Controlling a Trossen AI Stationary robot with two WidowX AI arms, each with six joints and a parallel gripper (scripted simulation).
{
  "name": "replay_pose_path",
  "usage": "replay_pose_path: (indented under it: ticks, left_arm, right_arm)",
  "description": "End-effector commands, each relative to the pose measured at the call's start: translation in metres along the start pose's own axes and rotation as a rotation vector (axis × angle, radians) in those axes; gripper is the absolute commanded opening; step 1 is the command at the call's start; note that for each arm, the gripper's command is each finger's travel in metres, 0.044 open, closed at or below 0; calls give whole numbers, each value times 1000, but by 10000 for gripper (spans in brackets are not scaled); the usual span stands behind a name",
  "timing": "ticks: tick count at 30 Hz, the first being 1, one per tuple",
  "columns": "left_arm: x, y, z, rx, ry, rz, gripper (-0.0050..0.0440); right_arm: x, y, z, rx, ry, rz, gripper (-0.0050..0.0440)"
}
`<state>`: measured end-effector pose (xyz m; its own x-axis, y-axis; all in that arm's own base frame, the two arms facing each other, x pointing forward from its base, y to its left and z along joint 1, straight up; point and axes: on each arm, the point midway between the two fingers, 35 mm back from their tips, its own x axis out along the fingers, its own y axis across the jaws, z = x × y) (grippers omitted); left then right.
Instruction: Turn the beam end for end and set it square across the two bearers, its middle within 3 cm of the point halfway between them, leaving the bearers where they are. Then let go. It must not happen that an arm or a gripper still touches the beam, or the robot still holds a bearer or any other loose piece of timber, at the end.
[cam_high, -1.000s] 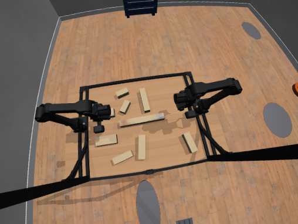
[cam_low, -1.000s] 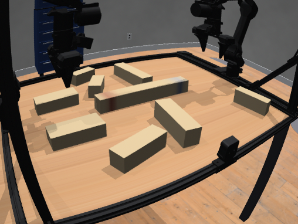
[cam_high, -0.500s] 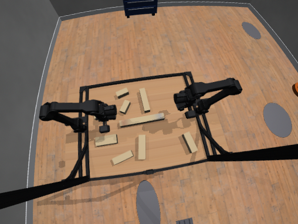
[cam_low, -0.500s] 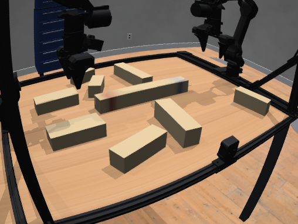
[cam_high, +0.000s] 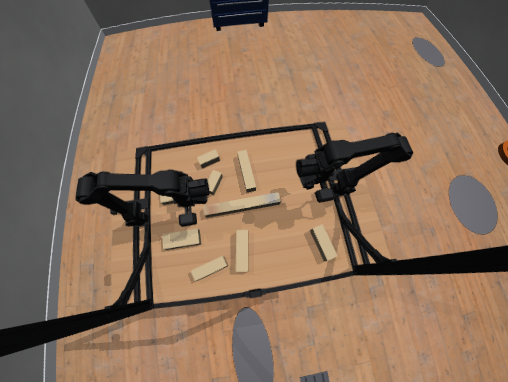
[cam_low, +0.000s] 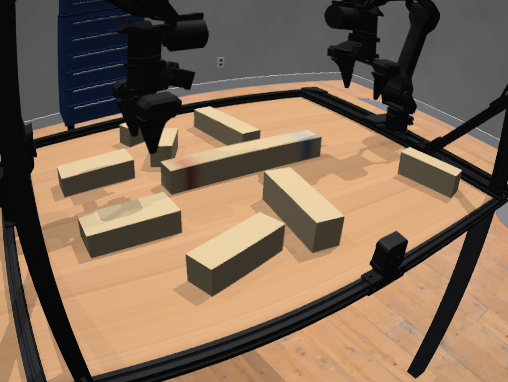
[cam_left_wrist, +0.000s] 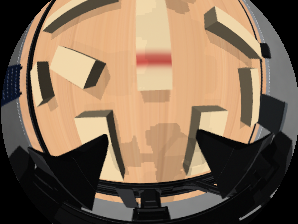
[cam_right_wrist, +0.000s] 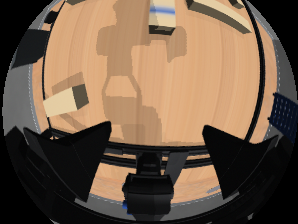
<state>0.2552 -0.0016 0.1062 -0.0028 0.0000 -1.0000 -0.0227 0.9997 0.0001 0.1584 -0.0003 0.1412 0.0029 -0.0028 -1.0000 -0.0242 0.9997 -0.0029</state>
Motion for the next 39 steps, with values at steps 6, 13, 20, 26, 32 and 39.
replay_pose_path:
  ticks: [6,13,20,26,32,39]
  left_arm:
    - [4,-1,19,-2,-3,0,440]
    - [8,-1,36,-2,-3,0,440]
    - [11,-2,47,-2,-3,0,440]
    - [14,-3,62,-2,-3,0,440]
    - [17,-3,76,-2,-3,0,440]
    - [19,-4,87,-2,-3,0,440]
  right_arm:
    - [0,0,-1,-1,3,3,440]
    - [0,0,-1,-1,3,3,440]
    - [0,0,-1,-1,3,3,440]
    - [0,0,-1,-1,3,3,440]
    - [0,0,-1,-1,3,3,440]
    - [0,0,-1,-1,3,3,440]
